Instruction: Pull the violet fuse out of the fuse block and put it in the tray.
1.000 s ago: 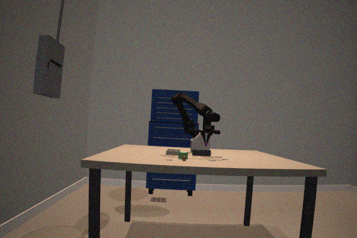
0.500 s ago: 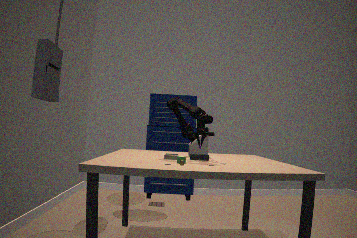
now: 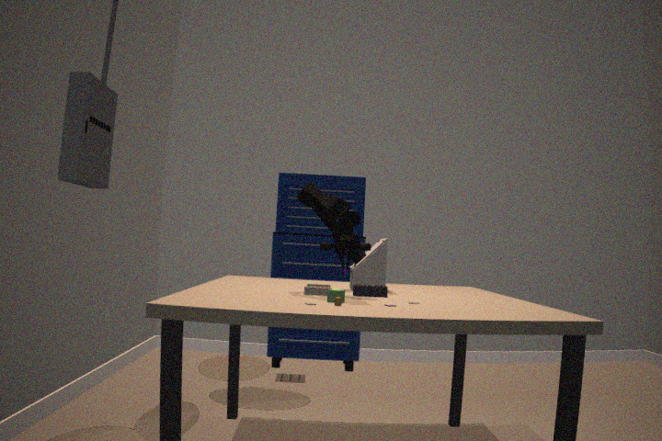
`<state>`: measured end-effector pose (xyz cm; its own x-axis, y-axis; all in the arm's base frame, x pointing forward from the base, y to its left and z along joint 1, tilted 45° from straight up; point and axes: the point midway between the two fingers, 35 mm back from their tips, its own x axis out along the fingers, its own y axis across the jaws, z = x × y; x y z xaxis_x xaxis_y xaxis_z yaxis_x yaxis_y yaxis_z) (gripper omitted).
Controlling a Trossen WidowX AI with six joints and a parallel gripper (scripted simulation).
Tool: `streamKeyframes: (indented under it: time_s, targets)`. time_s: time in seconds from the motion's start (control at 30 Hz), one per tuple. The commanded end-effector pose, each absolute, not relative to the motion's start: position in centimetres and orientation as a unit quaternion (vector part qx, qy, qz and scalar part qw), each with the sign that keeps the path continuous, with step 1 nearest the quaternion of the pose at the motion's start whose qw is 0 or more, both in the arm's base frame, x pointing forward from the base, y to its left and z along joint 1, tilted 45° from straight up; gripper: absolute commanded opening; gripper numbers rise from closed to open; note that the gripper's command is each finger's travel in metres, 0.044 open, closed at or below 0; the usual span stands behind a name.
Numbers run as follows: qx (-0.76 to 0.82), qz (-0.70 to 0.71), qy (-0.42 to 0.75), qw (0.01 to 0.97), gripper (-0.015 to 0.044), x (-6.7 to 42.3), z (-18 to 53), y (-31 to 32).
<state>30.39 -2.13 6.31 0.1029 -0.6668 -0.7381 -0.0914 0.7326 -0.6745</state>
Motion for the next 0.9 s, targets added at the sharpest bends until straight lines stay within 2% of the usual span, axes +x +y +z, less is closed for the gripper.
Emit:
streamKeyframes:
  time_s: [0.0,0.3,0.87]
  targets:
    - [-0.302,-0.216,0.635,0.677,0.0000,30.2,8.7,-4.8]
    - [-0.310,-0.228,0.632,0.673,0.0000,28.9,12.7,-9.2]
    - [-0.310,-0.228,0.632,0.673,0.0000,29.1,11.7,-10.3]
